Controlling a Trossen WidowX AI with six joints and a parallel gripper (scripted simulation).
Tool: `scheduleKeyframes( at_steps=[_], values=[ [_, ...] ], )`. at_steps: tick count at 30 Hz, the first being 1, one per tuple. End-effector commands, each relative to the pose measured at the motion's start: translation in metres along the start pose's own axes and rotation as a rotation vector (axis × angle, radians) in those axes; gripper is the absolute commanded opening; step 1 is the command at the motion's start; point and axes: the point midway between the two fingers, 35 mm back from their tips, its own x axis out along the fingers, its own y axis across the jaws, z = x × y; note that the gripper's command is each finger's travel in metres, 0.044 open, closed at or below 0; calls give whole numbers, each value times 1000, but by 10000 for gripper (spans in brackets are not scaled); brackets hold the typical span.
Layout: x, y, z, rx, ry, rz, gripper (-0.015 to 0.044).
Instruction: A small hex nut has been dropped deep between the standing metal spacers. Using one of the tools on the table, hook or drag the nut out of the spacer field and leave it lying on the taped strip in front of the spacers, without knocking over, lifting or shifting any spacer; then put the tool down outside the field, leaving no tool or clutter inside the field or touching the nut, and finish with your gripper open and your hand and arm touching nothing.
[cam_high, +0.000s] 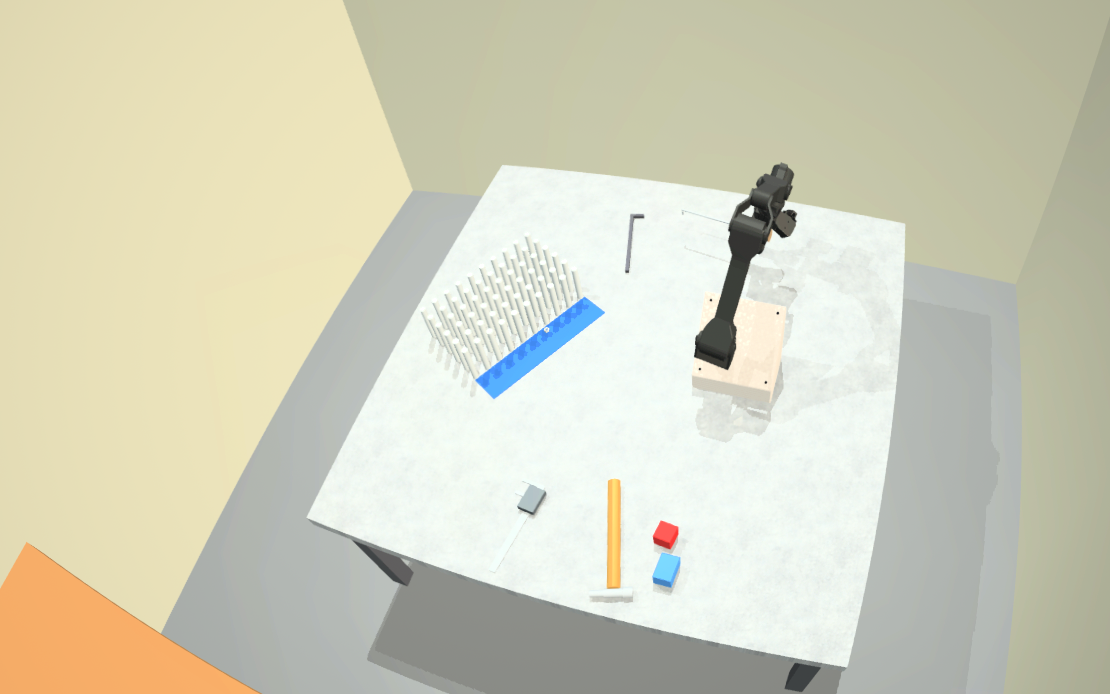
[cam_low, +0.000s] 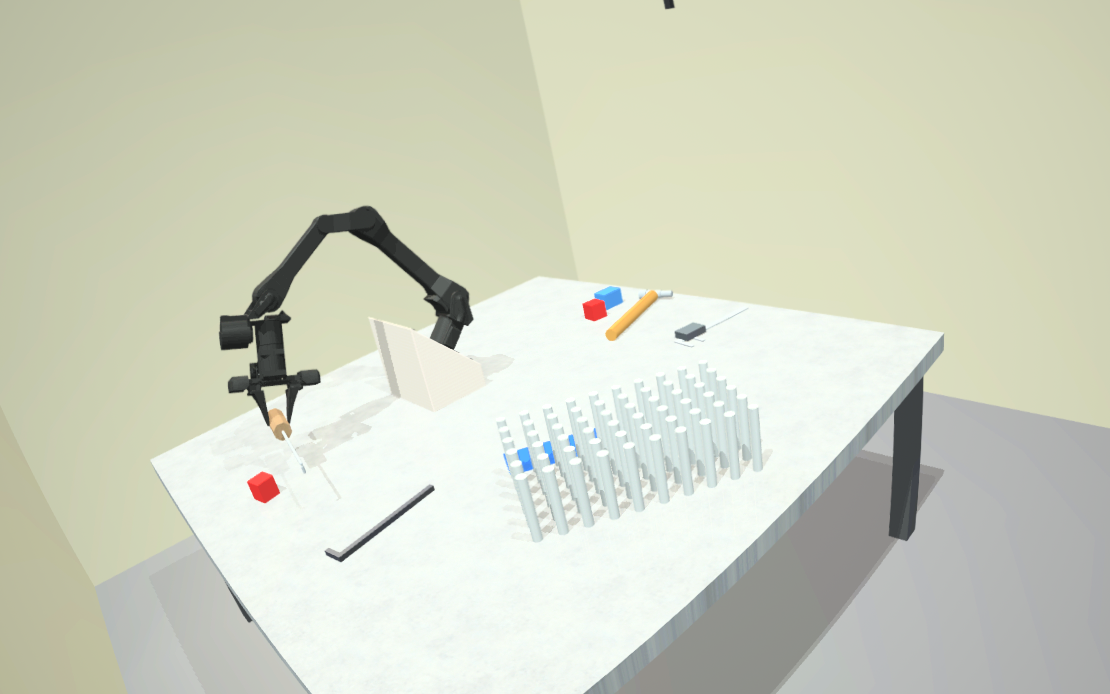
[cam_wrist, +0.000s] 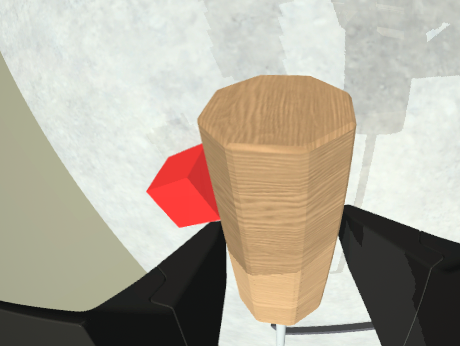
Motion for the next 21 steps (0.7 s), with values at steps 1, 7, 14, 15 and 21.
scheduleKeyframes(
  at_steps=[1,7,14,15,21],
  values=[
    [6,-4,3,-2,-2,-6,0],
    [12,-6,5,-2,-2,-6,0],
    [19,-9,7,-2,-2,-6,0],
    [20,-9,8,-2,-2,-6,0],
    [26,-12,10,-2,-2,-7,0]
  ],
)
